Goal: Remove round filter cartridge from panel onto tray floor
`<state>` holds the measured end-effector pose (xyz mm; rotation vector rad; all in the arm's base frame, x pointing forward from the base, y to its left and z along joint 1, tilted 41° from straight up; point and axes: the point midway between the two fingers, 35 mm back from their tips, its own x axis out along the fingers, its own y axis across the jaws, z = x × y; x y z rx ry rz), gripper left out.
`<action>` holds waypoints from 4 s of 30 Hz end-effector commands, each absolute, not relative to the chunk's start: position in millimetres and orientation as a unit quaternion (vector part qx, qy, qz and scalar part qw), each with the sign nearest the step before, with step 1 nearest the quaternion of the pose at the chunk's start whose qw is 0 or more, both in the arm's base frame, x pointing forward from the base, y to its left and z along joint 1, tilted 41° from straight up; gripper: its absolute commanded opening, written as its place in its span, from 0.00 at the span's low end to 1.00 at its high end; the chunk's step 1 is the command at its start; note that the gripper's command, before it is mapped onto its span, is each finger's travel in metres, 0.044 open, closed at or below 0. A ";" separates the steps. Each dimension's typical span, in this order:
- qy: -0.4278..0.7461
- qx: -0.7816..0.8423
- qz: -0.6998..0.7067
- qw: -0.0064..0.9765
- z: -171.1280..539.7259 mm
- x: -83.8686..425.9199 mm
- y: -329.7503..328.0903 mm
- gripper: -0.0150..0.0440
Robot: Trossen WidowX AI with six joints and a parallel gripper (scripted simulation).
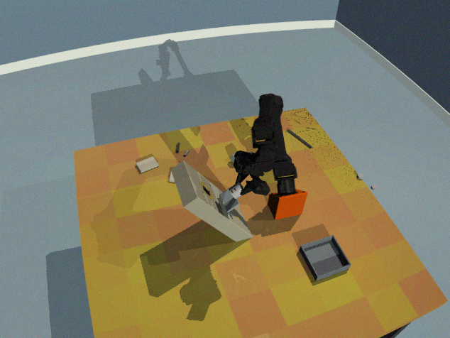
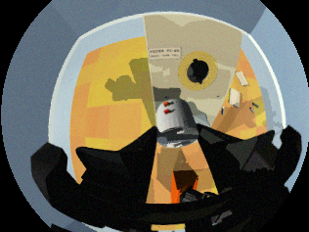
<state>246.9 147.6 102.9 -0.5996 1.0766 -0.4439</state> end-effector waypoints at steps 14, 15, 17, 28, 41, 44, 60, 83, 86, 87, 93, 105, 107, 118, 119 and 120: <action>0.568 -0.351 -0.049 0.742 47.4 218.4 210.5 0.25; 0.574 -0.359 -0.030 0.736 43.3 214.6 216.0 0.25; 0.583 -0.374 0.008 0.722 35.1 206.6 227.1 0.25; 0.596 -0.450 0.229 0.625 -6.0 154.7 284.9 0.25; 0.589 -0.469 0.301 0.586 -27.5 125.4 297.7 0.25; 0.587 -0.475 0.328 0.568 -43.1 105.8 297.3 0.25; 0.571 -0.500 0.463 0.458 -110.7 5.3 264.5 0.25; 0.562 -0.508 0.511 0.406 -172.4 -35.6 206.3 0.25; 0.563 -0.508 0.511 0.406 -182.6 -36.8 195.7 0.25; 0.563 -0.508 0.511 0.406 -185.2 -37.1 192.7 0.25; 0.563 -0.513 0.508 0.403 -184.0 -36.1 192.6 0.39; 0.563 -0.513 0.508 0.403 -184.0 -36.1 192.6 0.92; 0.563 -0.513 0.508 0.403 -184.0 -36.1 192.6 1.00; 0.563 -0.513 0.507 0.403 -129.8 -29.1 236.7 1.00; 0.564 -0.509 0.509 0.405 -140.9 -31.2 230.3 1.00; 0.564 -0.509 0.509 0.405 -140.9 -31.2 230.3 1.00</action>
